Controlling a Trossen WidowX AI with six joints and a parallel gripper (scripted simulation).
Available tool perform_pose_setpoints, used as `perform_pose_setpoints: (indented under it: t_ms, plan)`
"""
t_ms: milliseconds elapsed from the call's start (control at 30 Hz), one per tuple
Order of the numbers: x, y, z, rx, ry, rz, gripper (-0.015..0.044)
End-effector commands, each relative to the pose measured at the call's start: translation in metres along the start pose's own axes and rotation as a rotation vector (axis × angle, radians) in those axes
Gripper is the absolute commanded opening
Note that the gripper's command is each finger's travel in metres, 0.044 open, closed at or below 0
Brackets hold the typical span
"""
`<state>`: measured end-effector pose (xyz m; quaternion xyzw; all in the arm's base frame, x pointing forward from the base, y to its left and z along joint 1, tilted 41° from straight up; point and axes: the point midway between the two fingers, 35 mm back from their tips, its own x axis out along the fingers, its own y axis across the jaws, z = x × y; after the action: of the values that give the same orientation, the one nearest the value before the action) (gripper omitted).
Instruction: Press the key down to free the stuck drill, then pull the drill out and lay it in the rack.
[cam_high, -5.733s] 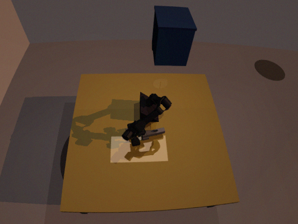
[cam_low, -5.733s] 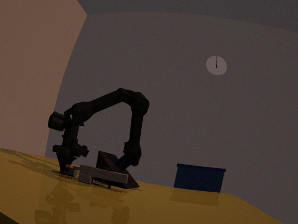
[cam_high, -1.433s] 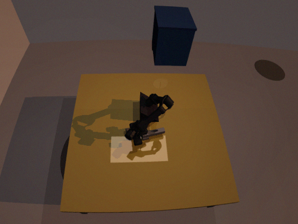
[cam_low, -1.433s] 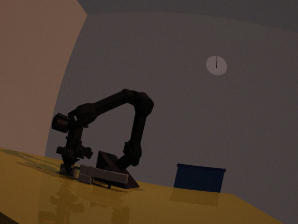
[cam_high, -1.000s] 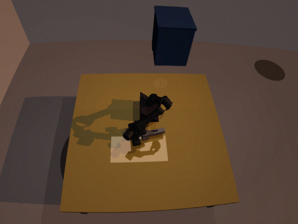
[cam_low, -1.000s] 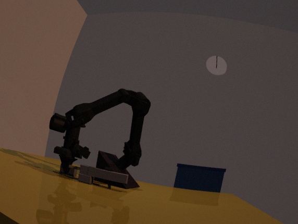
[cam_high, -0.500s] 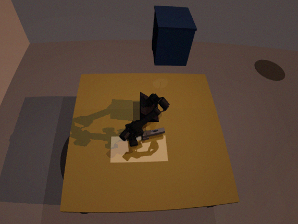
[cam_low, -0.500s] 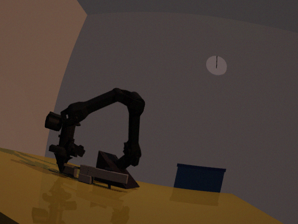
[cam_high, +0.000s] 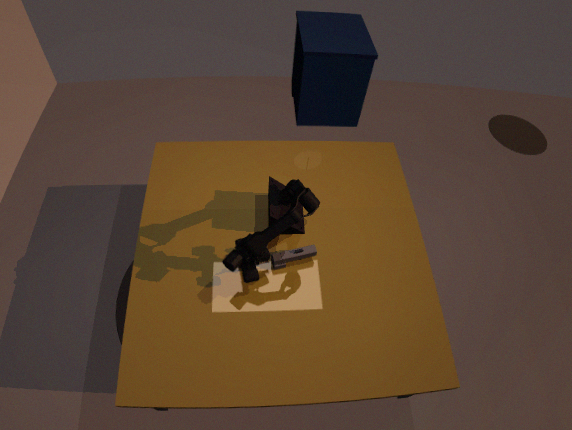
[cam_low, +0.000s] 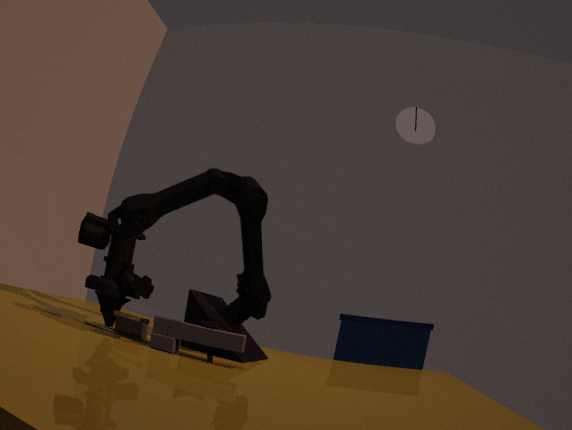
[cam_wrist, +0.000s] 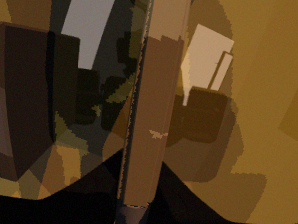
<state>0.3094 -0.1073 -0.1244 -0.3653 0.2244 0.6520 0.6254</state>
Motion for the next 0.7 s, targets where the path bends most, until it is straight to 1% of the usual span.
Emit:
perform_pose_setpoints:
  t_ms: [0,200,667]
  plan:
    - [-0.0027,-0.0023,-0.0085,-0.009,0.01,-0.003,0.0]
    - [-0.0028,-0.0023,-0.0146,-0.009,0.01,-0.004,0.0]
    - [-0.0101,0.0003,-0.0101,-0.009,0.01,-0.003,0.0]
